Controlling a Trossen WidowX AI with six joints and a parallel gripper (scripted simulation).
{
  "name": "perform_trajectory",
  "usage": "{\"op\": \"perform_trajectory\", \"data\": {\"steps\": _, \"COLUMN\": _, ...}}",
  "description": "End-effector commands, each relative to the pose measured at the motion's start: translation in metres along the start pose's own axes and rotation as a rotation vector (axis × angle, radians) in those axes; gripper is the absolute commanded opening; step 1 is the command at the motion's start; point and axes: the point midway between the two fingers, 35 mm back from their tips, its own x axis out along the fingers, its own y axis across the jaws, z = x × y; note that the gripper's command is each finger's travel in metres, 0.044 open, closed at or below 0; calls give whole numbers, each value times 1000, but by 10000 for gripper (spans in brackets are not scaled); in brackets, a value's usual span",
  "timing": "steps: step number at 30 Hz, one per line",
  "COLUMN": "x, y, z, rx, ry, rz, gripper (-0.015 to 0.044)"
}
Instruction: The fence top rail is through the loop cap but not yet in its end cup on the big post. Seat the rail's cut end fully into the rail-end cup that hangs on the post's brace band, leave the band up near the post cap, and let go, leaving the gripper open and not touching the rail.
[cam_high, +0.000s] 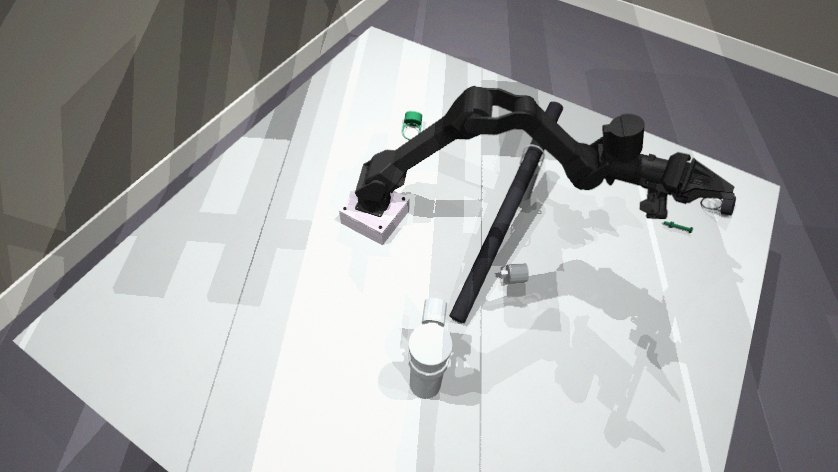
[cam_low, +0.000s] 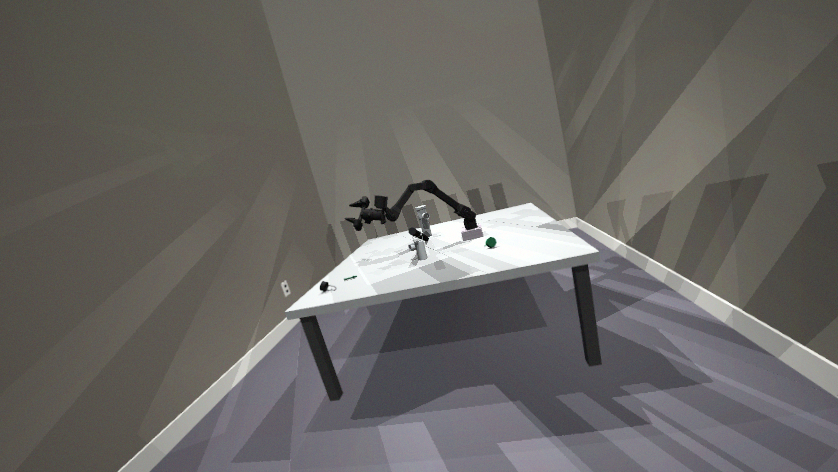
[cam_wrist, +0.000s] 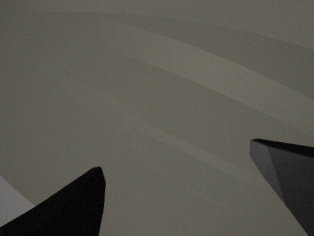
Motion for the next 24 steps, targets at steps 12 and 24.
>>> {"op": "perform_trajectory", "data": {"steps": 12, "x": -13, "y": 75, "z": 57, "rx": -912, "ry": -109, "rz": -411, "gripper": 440}}
{"op": "perform_trajectory", "data": {"steps": 24, "x": -135, "y": 150, "z": 119, "rx": -1665, "ry": 132, "rz": -1049, "gripper": 440}}
